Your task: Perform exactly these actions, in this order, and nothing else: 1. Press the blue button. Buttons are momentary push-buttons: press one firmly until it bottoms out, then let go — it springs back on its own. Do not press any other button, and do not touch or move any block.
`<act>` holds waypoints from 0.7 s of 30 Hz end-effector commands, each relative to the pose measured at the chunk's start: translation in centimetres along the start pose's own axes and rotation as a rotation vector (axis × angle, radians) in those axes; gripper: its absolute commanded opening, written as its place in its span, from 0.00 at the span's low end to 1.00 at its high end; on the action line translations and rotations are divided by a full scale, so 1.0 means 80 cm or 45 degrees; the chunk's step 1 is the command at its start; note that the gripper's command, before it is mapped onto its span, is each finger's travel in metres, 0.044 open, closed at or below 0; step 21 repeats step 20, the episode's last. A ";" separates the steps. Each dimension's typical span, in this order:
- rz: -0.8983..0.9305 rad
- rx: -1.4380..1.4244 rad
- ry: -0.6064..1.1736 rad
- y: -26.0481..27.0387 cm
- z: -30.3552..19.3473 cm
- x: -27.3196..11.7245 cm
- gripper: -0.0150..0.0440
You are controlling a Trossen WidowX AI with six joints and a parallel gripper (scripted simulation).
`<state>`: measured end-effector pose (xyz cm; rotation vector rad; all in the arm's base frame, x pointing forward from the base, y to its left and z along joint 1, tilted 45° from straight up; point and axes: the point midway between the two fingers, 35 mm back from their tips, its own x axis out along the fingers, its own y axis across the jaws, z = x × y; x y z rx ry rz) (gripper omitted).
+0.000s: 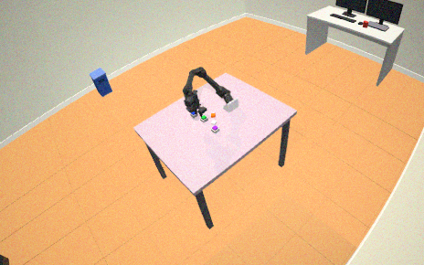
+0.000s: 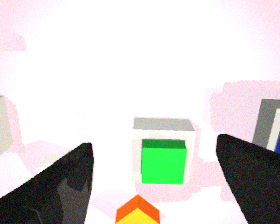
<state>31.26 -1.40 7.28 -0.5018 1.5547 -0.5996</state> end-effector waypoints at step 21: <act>-0.080 0.079 0.007 0.300 -0.069 -0.026 0.93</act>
